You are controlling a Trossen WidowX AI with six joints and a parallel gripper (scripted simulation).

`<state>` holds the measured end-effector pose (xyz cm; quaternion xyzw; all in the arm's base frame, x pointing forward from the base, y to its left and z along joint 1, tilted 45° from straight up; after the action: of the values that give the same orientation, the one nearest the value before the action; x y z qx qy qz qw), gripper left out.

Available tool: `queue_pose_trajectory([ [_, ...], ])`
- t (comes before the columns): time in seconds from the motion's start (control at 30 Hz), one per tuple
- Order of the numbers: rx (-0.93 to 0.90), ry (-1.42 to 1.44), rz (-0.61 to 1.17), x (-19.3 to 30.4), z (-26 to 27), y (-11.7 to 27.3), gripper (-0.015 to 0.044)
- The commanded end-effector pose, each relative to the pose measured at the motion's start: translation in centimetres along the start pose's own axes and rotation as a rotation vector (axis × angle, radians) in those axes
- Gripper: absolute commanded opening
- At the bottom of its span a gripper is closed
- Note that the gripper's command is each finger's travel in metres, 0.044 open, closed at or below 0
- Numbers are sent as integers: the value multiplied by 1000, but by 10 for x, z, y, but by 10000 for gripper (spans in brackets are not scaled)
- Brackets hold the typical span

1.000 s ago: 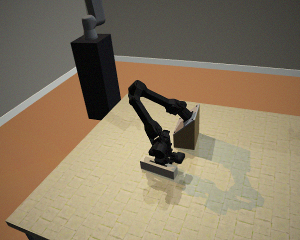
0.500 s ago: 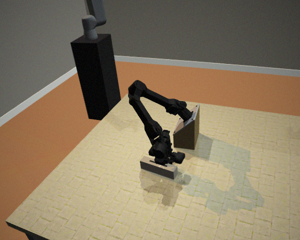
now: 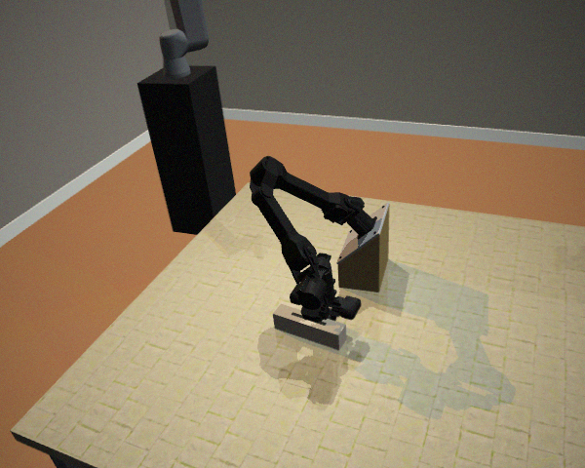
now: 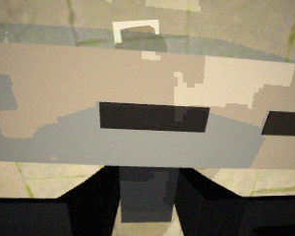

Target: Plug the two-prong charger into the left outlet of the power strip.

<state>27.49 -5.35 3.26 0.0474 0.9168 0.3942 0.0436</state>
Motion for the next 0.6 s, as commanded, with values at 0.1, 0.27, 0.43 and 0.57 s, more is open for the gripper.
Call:
queue_pose_trajectory([
  [0.1,1,-2,-3,-1,0,1,263],
  [0.27,1,-2,-3,-1,0,1,394],
  [0.43,1,-3,-4,0,0,0,440],
  [0.57,1,-5,-6,1,0,0,440],
])
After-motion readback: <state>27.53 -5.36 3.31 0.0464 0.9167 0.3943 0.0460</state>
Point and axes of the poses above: the point midway between the two fingers, 35 mm back from their tips, its own y axis back along the fingers, its own z axis across the jaws, x = y × z, the point moved 9 cm from there along y, back along the fingers, and after that the axes turned 3 degrees about y, right-handed, at the moved point
